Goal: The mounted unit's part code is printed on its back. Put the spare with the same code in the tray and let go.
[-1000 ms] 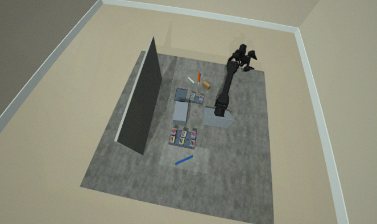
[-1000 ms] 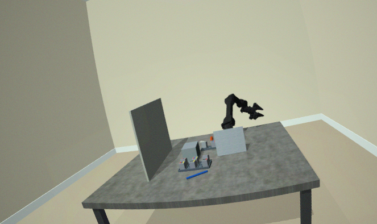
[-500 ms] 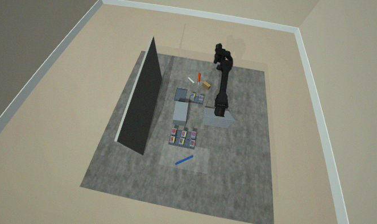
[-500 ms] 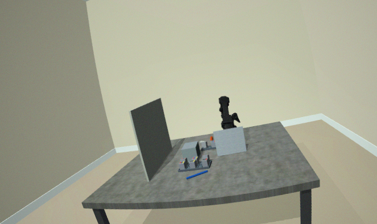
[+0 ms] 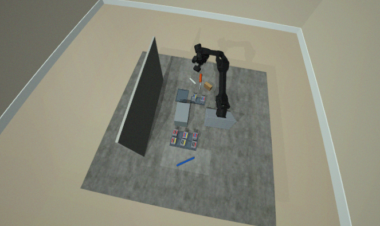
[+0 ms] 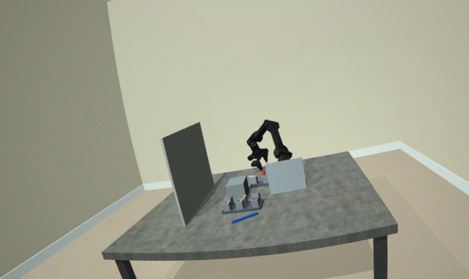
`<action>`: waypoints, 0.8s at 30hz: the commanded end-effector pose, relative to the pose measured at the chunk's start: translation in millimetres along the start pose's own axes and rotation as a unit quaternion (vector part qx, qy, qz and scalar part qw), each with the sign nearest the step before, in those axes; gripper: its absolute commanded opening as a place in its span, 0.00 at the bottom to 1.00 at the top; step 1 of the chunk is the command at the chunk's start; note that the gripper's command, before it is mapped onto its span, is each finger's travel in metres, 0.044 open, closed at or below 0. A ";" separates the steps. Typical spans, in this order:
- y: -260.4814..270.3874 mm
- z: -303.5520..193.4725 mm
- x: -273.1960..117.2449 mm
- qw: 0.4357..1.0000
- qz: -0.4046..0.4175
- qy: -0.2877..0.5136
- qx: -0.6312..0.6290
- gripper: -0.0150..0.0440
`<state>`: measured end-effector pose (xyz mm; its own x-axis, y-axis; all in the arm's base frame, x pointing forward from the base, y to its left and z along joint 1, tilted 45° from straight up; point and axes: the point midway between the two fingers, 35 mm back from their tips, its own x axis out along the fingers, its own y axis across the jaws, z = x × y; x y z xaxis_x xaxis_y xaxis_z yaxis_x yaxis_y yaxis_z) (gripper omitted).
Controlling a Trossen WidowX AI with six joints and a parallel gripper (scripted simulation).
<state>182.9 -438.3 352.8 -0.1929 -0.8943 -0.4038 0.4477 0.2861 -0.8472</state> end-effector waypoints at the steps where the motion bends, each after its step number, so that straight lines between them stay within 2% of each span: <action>1: 57.5 35.2 -31.6 0.998 0.055 -0.042 -0.010 1.00; 13: 215.0 79.3 -146.0 0.970 0.197 -0.115 -0.085 1.00; 24: 336.9 48.5 -274.2 0.927 0.293 -0.147 -0.181 1.00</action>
<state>420.8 -166.2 213.1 0.2448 -0.6410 -0.7275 0.1405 0.7658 -0.6275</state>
